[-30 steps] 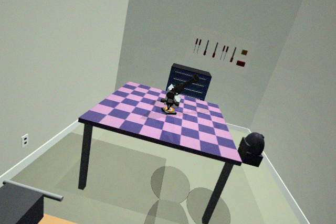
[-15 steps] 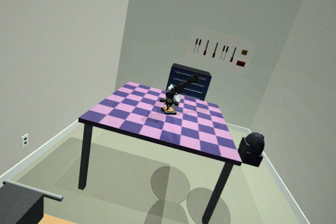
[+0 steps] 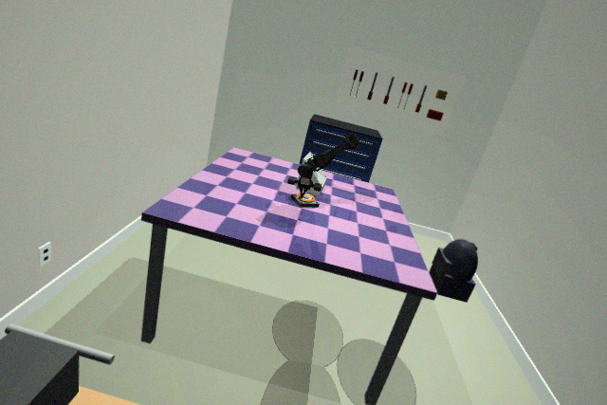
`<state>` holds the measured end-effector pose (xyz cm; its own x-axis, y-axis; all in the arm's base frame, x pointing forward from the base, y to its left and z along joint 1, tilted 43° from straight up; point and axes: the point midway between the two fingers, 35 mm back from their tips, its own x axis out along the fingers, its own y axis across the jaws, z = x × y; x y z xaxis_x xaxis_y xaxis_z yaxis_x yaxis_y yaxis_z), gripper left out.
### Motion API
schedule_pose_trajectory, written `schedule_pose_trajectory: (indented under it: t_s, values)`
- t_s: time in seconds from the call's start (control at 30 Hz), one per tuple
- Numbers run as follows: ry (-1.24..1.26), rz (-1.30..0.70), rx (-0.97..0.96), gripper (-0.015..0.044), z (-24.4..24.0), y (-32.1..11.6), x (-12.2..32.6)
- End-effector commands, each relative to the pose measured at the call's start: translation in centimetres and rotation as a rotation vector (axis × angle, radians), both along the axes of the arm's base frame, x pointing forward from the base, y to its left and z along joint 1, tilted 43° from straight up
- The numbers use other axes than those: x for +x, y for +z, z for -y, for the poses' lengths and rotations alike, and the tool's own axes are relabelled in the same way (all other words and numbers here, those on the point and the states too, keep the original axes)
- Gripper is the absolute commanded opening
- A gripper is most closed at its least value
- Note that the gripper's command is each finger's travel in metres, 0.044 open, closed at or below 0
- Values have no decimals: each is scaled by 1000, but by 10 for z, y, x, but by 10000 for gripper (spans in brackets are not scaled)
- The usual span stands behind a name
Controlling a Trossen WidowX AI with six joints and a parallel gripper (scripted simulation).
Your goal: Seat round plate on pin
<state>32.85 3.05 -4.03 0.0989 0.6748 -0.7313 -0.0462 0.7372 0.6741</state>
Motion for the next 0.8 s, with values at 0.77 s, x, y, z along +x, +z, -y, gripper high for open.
schedule_pose_trajectory:
  t_s: [0.77]
  values:
    - [3,-17,-8,0,11,-16,-16]
